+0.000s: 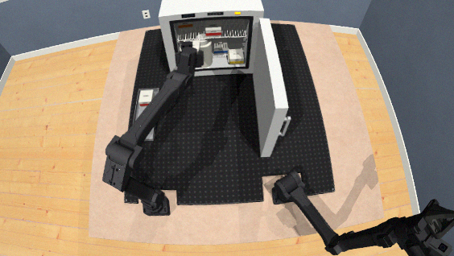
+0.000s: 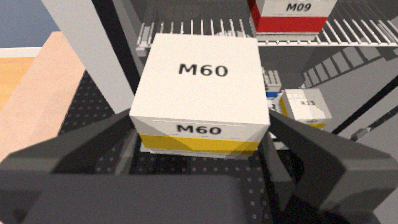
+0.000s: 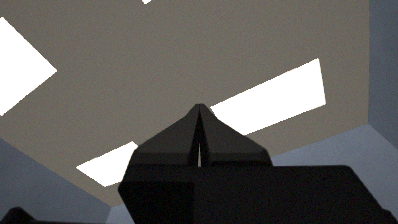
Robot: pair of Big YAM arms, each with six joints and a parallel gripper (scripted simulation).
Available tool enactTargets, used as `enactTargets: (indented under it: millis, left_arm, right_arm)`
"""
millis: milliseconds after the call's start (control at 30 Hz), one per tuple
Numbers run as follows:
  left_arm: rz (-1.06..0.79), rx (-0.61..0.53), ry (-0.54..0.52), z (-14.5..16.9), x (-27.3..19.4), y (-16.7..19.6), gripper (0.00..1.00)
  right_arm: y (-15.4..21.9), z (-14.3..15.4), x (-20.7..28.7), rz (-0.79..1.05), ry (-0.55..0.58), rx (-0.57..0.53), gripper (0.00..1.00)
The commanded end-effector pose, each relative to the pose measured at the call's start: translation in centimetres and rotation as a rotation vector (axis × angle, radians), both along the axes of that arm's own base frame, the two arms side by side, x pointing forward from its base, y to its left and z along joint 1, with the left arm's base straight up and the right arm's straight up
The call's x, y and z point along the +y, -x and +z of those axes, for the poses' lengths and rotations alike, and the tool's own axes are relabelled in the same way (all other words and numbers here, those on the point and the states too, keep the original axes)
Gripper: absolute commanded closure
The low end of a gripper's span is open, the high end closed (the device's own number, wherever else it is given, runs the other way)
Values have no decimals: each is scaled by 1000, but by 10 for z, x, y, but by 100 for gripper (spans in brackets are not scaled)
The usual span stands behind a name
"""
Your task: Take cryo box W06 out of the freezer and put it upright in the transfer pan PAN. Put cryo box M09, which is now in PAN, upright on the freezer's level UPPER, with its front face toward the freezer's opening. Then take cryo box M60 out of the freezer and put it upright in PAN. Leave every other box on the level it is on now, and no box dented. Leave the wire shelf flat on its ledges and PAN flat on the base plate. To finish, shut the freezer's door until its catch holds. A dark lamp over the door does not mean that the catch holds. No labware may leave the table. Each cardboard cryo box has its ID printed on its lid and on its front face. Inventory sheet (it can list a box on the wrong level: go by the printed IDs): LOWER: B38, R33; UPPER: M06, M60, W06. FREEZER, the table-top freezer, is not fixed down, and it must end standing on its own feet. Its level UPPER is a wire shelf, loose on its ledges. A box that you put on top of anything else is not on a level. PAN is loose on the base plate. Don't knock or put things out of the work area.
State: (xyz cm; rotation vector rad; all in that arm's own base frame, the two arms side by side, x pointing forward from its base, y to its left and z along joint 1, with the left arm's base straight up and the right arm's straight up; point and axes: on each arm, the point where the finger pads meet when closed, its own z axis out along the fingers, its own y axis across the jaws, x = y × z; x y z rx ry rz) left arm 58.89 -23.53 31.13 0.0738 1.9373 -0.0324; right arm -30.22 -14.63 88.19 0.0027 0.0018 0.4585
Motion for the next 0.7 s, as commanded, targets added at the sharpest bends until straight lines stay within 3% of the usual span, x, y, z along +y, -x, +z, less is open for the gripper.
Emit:
enactTargets:
  millis: [0,233,267,400,667]
  left_arm:
    - [0,-64,48,30,-6,7,23]
    - [0,-63,48,30,-5,15,23]
    - [8,-111,74,62,-5,5,23]
    - [1,-57,22,28,10,13,23]
    - [1,-57,20,13,28,25,23]
  right_arm:
    - [-13,3,7,-11,16,26,100]
    - [-13,3,7,-11,16,26,100]
    - [-13,3,7,-11,16,26,100]
    - [-13,3,7,-11,16,26,100]
    - [-13,3,7,-11,16,26,100]
